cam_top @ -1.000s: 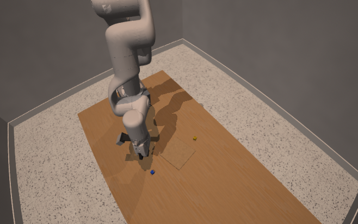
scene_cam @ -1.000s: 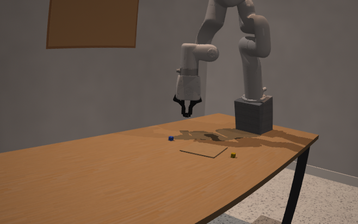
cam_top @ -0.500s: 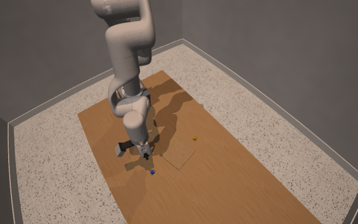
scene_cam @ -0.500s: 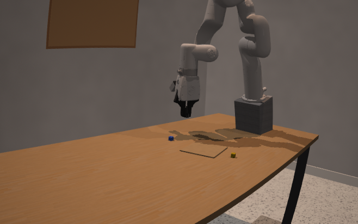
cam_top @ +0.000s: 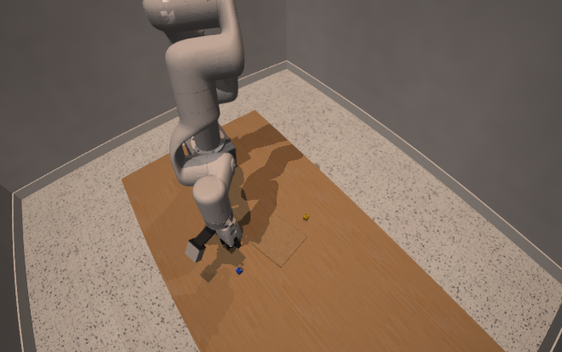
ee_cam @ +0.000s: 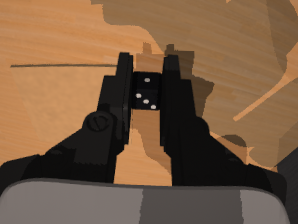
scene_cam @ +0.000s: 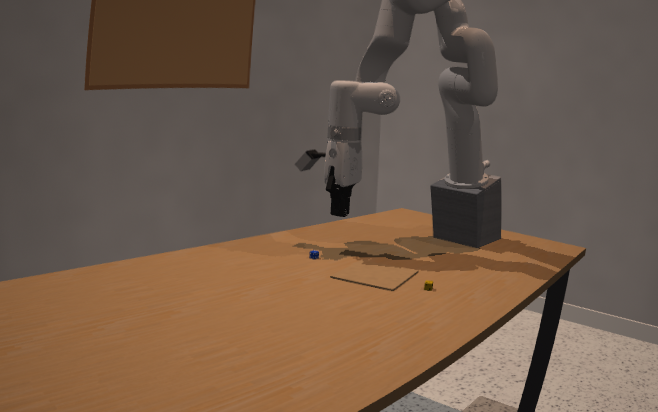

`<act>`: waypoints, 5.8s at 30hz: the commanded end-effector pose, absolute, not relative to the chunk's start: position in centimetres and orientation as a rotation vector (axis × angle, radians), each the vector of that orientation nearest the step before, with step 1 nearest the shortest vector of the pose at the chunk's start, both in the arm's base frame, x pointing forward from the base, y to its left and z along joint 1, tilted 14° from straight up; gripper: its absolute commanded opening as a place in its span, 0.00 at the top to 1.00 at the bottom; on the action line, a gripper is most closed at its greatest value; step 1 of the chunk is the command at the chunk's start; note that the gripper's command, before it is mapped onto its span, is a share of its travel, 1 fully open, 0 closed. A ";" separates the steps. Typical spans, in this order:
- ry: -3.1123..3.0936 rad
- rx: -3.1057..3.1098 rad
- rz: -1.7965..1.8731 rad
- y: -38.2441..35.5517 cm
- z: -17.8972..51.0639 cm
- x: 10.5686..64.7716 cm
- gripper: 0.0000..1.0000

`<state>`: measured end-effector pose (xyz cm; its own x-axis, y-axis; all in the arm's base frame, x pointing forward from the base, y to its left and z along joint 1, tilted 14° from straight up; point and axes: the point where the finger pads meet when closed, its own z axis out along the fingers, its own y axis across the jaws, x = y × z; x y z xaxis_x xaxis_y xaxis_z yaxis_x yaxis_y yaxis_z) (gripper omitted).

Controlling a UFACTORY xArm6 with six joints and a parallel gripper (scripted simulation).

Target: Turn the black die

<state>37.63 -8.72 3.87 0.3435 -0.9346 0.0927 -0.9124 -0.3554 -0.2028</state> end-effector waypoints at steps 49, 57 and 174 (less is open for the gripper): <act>1.178 -2.764 -1.280 -8.4 3.7 37.4 0.89; 1.182 -2.690 -1.575 -8.3 3.6 37.2 0.89; 1.174 -2.669 -1.645 -7.9 -5.1 39.1 0.89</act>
<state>39.13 -7.92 -5.16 0.2799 -0.4529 0.8465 -0.6544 -0.7352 -0.1769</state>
